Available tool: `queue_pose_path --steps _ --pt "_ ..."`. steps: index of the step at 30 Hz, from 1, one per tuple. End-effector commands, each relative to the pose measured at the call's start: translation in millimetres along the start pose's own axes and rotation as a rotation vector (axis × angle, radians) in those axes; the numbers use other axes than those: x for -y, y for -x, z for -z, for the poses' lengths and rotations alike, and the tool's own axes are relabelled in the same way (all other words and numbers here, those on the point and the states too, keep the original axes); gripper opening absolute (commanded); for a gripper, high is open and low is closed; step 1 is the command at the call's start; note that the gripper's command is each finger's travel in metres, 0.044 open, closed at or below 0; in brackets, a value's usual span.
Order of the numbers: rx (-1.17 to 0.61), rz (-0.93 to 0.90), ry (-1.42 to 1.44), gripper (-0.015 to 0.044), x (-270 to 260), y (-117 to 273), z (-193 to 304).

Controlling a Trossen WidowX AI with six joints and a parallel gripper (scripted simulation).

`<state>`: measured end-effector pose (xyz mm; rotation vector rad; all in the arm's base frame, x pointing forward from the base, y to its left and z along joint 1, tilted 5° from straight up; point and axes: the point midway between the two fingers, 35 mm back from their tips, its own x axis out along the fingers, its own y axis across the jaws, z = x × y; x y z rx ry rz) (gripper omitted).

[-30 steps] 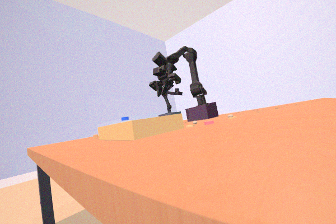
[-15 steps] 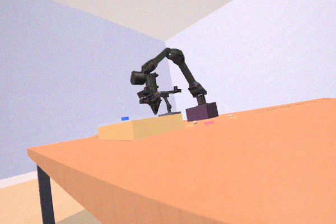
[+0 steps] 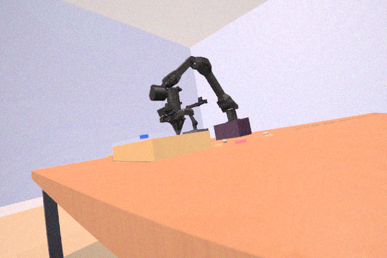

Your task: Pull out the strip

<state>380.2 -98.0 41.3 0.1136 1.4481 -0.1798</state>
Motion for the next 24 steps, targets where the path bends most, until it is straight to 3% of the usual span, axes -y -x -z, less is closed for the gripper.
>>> queue_pose_path --steps 1,24 --pt "-0.005 -0.004 0.006 0.0 0 -8 1" --pt "-0.005 -0.004 0.006 0.0 2 -45 3"
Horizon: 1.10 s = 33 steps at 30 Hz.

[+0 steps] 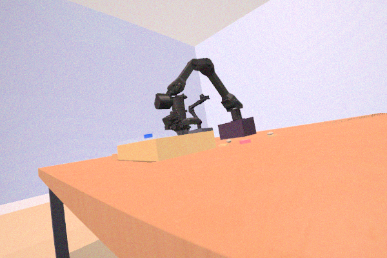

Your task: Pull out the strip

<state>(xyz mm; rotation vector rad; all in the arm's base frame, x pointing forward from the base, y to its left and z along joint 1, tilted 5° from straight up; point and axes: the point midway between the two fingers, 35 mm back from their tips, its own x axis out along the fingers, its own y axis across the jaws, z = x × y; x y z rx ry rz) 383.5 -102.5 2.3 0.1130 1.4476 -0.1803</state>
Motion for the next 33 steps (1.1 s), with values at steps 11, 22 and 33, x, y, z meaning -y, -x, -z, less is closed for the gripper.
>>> queue_pose_path --steps 11,22,33 --pt "-0.006 -0.004 0.006 0.0 0.6 -13.4 2.7" --pt "-0.006 -0.004 0.006 0.0 0.6 -13.9 2.6" --pt "-0.006 -0.004 0.006 0.0 0.6 -14.4 2.6"
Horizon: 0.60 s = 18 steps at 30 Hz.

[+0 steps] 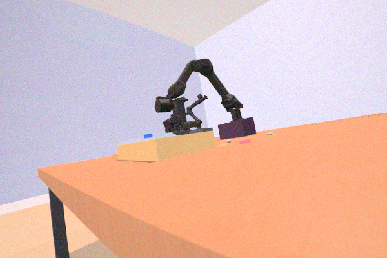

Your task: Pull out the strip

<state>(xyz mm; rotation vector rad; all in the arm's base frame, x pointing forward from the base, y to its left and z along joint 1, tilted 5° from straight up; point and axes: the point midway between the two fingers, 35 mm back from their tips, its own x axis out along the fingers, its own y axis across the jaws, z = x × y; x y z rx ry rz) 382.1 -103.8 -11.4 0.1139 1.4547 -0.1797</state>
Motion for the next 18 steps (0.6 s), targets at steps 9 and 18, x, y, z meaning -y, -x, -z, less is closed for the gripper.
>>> queue_pose_path --steps 9,18 --pt "0.001 -0.004 0.005 0.0 -0.6 -1.8 -0.2" --pt "0.001 -0.004 0.005 0.0 -0.6 -2.7 -0.5"
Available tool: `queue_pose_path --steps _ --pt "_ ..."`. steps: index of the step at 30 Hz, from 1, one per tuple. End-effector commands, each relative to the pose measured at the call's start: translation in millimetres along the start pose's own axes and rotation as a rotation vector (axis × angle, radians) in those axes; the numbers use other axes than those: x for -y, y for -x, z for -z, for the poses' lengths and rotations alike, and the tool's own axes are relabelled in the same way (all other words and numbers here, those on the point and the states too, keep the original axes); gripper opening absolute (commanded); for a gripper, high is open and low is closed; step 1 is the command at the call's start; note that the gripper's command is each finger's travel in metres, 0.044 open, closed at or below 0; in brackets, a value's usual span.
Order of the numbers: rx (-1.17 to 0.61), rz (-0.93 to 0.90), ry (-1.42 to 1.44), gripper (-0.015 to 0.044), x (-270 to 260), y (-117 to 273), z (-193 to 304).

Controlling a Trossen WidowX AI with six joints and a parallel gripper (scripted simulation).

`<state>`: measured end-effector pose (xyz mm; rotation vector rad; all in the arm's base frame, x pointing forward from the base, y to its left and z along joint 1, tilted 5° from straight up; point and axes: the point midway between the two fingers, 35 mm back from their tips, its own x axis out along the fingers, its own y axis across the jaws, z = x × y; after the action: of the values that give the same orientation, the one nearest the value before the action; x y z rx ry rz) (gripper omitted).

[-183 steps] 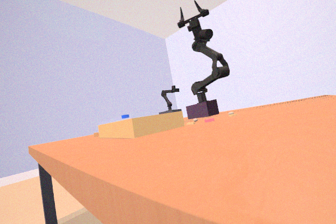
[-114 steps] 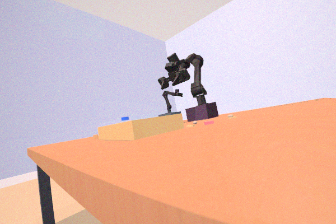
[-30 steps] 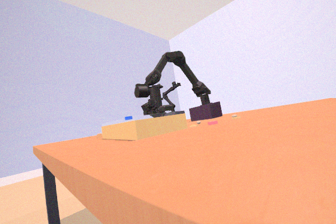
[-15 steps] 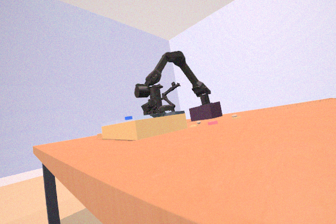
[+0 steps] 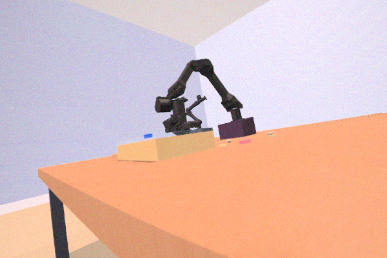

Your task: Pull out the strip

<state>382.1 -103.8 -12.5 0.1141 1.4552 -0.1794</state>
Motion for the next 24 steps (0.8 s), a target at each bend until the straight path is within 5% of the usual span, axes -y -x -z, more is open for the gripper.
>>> queue_pose_path --steps 1,24 --pt "0.002 -0.004 0.005 0.0 -1 -2 -1" --pt "0.001 -0.004 0.005 0.0 0 -3 12"
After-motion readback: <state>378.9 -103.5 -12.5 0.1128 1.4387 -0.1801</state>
